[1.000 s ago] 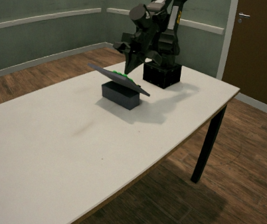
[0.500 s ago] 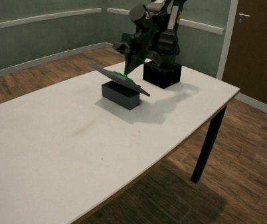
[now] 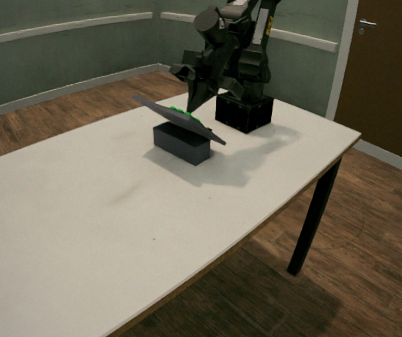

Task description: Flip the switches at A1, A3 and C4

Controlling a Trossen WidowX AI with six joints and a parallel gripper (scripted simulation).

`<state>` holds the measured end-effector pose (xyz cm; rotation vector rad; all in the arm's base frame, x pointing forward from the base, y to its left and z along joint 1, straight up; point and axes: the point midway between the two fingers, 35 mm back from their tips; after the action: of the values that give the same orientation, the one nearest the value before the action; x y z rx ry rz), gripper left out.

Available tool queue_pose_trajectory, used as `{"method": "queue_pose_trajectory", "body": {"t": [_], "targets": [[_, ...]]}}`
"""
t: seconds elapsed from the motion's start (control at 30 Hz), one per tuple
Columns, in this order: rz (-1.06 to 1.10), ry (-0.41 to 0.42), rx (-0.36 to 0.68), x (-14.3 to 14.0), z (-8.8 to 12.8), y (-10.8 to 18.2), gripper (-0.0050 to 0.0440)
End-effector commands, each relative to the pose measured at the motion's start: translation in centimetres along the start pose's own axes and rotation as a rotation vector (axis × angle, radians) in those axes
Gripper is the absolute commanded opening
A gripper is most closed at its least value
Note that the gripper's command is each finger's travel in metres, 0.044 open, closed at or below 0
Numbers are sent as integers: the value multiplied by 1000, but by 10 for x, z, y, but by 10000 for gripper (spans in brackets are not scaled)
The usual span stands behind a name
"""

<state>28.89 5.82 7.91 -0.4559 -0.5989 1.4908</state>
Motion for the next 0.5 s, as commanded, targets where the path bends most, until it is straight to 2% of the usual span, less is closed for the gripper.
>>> {"method": "queue_pose_trajectory", "body": {"t": [0.0, 0.47], "targets": [[4, -2, -1, 0, -1, 0, -50], [4, -3, -1, 0, -3, 0, -50]]}}
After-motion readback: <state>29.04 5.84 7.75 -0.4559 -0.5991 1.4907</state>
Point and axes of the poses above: the point midway between the two fingers, 35 mm back from their tips, its own z axis back along the fingers, its own x axis across the jaws, y = z × x, and after that the axes turned 8 degrees about -z, right-handed
